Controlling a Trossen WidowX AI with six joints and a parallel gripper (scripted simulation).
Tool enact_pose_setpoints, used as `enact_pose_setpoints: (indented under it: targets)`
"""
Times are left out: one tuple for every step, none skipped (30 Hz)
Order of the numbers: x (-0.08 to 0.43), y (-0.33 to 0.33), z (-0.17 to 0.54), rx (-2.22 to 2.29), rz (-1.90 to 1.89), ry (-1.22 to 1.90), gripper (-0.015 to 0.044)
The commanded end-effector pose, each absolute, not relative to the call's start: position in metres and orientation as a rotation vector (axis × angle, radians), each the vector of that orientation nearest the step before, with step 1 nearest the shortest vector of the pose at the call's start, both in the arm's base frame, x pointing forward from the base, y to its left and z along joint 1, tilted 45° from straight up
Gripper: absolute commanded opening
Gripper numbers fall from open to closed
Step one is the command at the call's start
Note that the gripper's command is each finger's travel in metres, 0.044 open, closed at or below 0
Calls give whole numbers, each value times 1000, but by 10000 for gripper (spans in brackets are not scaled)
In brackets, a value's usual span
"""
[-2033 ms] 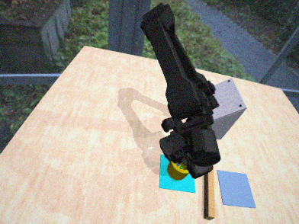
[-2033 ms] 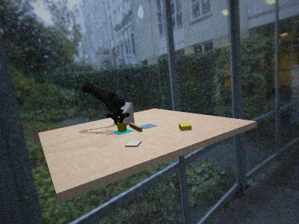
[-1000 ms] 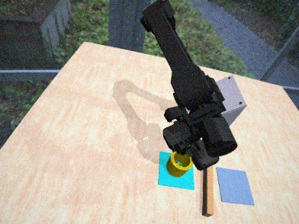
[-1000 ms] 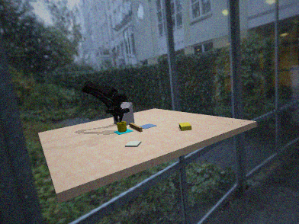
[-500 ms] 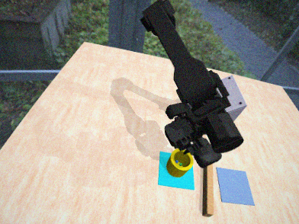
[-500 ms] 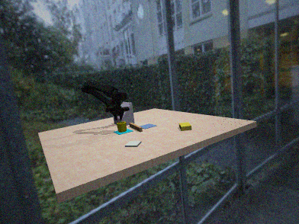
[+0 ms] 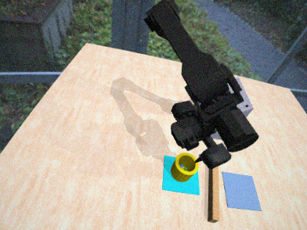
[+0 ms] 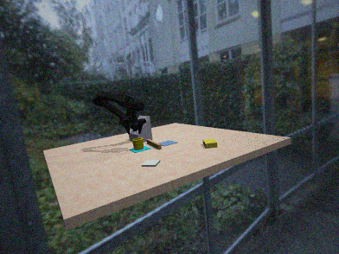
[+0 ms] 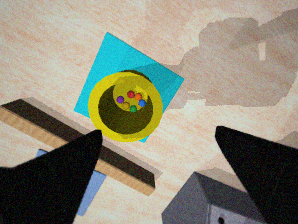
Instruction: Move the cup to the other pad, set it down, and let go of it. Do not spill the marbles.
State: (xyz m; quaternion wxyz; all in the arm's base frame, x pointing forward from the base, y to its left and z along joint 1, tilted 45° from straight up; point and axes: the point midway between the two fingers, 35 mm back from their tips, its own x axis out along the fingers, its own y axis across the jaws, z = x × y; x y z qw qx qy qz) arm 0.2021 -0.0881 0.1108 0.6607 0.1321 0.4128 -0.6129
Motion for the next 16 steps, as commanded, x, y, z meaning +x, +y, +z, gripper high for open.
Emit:
enact_pose_setpoints:
  targets:
    - [206, -75, 122, 306, -1381, 933, 440]
    - [206, -73, 125, 306, -1380, 932, 440]
    - [206, -70, 128, 307, -1380, 932, 440]
    - [206, -68, 130, 307, -1380, 931, 440]
    - [206, -66, 133, 307, -1380, 931, 440]
    - [207, -63, 135, 307, -1381, 930, 440]
    - [207, -61, 138, 307, -1381, 930, 440]
    - [207, -59, 140, 307, -1381, 929, 440]
    - [207, -57, 142, 307, -1381, 928, 440]
    - [206, -56, 144, 307, -1381, 928, 440]
    - [206, -56, 144, 307, -1381, 928, 440]
    - [206, -56, 145, 307, -1381, 928, 440]
    - [206, -56, 145, 307, -1381, 928, 440]
    - [206, -60, 141, 307, -1379, 924, 440]
    - [206, -60, 141, 307, -1379, 924, 440]
    - [206, -60, 141, 307, -1379, 924, 440]
